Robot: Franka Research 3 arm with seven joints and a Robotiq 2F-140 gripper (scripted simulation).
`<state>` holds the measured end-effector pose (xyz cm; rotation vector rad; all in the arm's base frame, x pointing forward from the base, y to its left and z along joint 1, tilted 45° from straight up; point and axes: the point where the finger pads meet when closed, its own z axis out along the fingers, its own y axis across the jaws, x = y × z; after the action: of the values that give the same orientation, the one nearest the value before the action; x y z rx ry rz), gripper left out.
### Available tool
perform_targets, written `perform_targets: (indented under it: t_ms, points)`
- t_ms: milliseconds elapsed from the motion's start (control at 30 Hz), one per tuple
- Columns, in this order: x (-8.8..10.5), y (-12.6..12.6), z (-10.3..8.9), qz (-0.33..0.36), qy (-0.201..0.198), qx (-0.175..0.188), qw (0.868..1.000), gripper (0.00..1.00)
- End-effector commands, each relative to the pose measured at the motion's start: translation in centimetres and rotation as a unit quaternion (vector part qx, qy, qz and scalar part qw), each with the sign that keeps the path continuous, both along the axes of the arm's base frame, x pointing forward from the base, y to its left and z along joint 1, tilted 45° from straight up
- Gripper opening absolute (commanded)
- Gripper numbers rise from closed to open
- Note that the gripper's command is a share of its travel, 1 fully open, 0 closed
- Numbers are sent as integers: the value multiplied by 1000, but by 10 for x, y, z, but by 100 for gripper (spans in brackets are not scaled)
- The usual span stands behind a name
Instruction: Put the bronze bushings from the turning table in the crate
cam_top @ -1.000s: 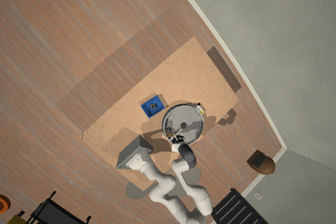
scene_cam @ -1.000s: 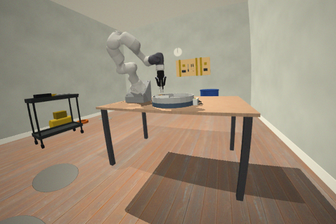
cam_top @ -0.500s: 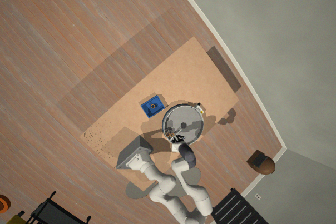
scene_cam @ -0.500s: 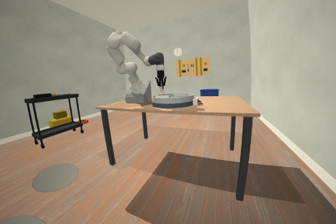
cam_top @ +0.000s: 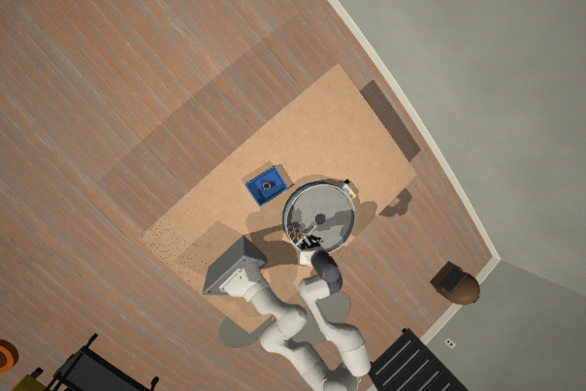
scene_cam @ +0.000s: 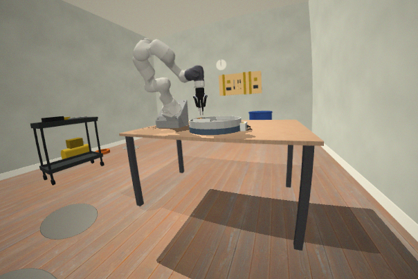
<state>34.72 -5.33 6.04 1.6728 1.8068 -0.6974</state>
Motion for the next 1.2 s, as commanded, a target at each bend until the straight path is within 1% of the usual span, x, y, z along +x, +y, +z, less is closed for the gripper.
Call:
perform_targets:
  t_ms: [0, 267, 400, 467, 567, 1167]
  points:
    - [2, 2, 0, 2, 0, 2, 1000, 10]
    - [2, 1, 0, 2, 0, 2, 1000, 10]
    - [3, -8, -9, 2, 0, 2, 1000, 10]
    - [3, -8, -9, 2, 0, 2, 1000, 10]
    - [3, -14, -15, 2, 0, 2, 1000, 10]
    - [3, -14, -16, 2, 0, 2, 1000, 10]
